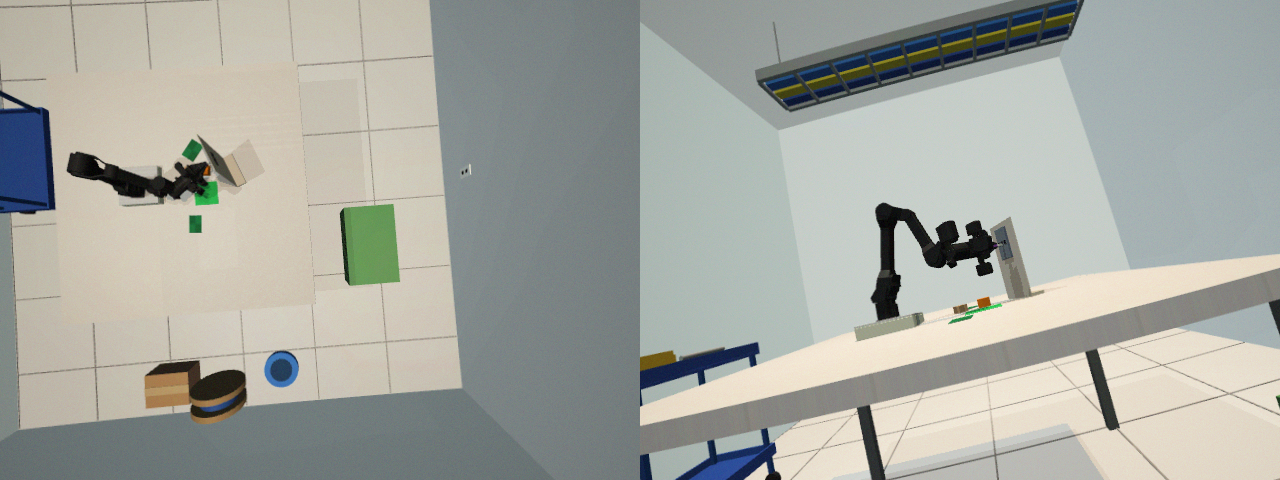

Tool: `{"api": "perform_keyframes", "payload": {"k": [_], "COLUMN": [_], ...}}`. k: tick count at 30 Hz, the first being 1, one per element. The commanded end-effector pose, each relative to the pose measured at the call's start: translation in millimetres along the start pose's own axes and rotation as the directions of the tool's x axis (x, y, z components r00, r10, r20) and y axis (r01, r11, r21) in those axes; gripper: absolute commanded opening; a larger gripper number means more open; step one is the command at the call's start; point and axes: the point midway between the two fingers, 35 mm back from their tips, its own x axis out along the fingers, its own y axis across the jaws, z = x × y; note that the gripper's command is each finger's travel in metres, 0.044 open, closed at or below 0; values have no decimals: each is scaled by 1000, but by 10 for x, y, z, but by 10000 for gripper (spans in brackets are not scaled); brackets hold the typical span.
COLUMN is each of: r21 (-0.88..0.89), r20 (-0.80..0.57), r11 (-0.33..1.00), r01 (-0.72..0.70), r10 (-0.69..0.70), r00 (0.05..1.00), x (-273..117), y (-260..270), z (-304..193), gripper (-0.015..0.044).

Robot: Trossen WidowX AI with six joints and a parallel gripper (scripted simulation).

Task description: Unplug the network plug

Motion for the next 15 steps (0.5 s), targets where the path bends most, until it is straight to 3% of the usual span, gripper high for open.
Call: {"api": "perform_keyframes", "payload": {"k": [1,15], "r21": [1,1], "r20": [-4,-3], "r11": [1000,1000], "r01": [3,4], "r10": [-3,-4], "r00": [1000,1000], "x": [-49,-163], "y": [-14,-17], "z": [-20,-23], "gripper": [0,0]}}
